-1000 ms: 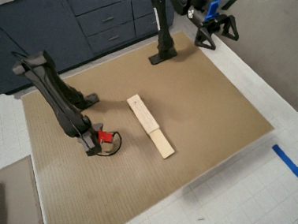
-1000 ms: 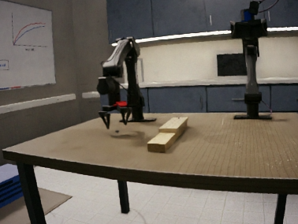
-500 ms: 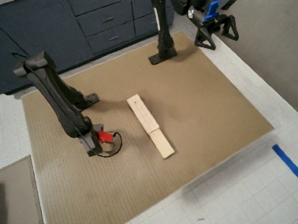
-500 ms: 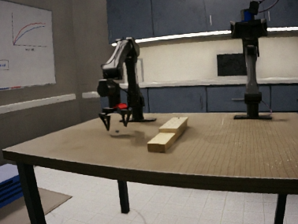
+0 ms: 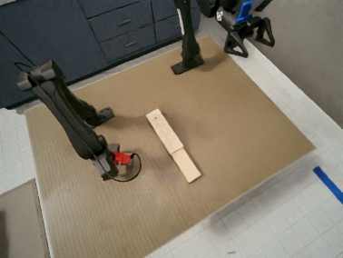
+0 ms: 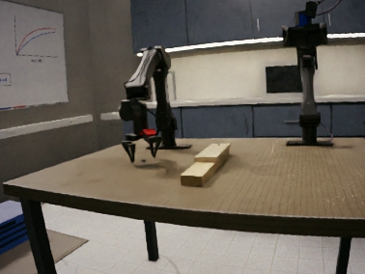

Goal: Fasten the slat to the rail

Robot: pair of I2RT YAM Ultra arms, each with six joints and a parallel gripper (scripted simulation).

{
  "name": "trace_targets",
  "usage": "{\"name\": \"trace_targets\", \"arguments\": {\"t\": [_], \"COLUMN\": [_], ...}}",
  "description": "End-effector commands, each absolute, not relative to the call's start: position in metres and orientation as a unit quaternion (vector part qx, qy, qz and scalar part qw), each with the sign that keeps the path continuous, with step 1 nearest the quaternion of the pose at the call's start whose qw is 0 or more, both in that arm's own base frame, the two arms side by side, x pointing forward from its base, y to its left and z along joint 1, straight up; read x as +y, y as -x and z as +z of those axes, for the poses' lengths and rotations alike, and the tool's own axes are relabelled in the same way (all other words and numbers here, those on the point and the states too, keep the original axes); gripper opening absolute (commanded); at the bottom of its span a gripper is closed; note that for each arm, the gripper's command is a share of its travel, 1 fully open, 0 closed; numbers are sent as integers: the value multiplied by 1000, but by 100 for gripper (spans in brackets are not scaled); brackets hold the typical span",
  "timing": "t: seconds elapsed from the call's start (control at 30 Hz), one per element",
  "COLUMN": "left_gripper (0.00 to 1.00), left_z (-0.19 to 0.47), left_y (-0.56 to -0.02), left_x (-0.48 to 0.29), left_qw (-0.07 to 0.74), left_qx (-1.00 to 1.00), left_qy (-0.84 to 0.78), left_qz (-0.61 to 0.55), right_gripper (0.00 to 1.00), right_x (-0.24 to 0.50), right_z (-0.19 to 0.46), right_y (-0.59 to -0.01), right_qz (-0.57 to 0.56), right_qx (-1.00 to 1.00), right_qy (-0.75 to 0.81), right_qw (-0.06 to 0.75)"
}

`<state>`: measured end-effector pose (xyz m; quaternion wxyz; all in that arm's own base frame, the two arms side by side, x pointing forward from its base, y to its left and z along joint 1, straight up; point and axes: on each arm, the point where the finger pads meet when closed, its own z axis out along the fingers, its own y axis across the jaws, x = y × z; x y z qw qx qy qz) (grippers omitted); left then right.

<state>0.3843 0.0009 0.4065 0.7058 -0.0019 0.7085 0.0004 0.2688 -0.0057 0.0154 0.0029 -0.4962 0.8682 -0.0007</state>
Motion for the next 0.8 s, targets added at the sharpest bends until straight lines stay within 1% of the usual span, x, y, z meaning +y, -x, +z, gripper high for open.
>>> {"name": "trace_targets", "arguments": {"t": [0.0,0.13,0.33,0.63,0.7,0.77], "left_gripper": [100,100,100,100,100,100], "left_z": [412,412,412,412,412,412], "left_y": [-381,-381,-381,-381,-381,-381], "left_x": [1,1,1,1,1,1], "left_qw": [711,711,711,711,711,711], "left_qx": [703,703,703,703,703,703], "left_qy": [0,0,0,0,0,0], "left_qz": [0,0,0,0,0,0], "right_gripper": [100,100,32,19,19,16], "right_x": [-10,-10,-6,-6,-6,-6], "right_z": [8,7,14,14,14,14], "right_y": [-268,-267,-271,-271,-271,-271], "right_qz": [-3,-3,-3,-3,-3,-3], "right_qx": [870,870,868,868,868,868], "right_qy": [494,494,496,496,496,496], "right_qw": [0,0,7,7,7,7]}}
